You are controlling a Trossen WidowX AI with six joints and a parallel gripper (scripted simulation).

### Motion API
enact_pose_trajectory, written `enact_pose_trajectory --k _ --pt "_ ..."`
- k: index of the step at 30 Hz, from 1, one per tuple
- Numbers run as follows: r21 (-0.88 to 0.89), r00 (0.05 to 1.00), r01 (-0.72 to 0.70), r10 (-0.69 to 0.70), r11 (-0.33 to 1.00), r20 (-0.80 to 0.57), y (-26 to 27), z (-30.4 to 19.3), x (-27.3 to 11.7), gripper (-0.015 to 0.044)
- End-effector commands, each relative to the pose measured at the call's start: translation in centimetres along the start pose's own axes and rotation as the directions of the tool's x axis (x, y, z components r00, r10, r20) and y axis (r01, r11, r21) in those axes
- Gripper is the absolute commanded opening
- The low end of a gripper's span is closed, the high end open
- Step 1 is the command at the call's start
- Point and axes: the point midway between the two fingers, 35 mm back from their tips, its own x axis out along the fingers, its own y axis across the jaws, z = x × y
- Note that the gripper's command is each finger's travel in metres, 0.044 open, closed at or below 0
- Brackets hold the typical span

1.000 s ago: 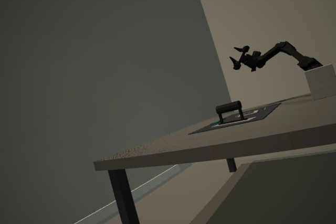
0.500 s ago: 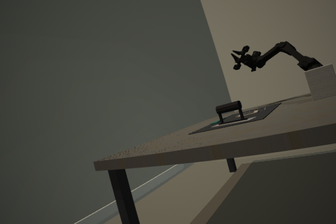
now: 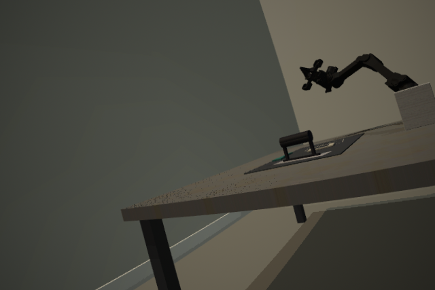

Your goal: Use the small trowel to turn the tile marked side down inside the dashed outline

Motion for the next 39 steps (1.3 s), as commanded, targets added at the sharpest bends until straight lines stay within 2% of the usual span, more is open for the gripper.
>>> enact_pose_trajectory --k 1,4,8,29,33,39 --pt "0.0 1.0 0.0 0.0 1.0 0.0 0.0 0.0 0.0 0.0" --pt "0.0 1.0 0.0 0.0 1.0 0.0 0.0 0.0 0.0 0.0" --pt "0.0 1.0 0.0 0.0 1.0 0.0 0.0 0.0 0.0 0.01" --pt "0.0 1.0 0.0 0.0 1.0 0.0 0.0 0.0 0.0 0.01" --pt "0.0 1.0 0.0 0.0 1.0 0.0 0.0 0.0 0.0 0.0" --pt "0.0 1.0 0.0 0.0 1.0 0.0 0.0 0.0 0.0 0.0"
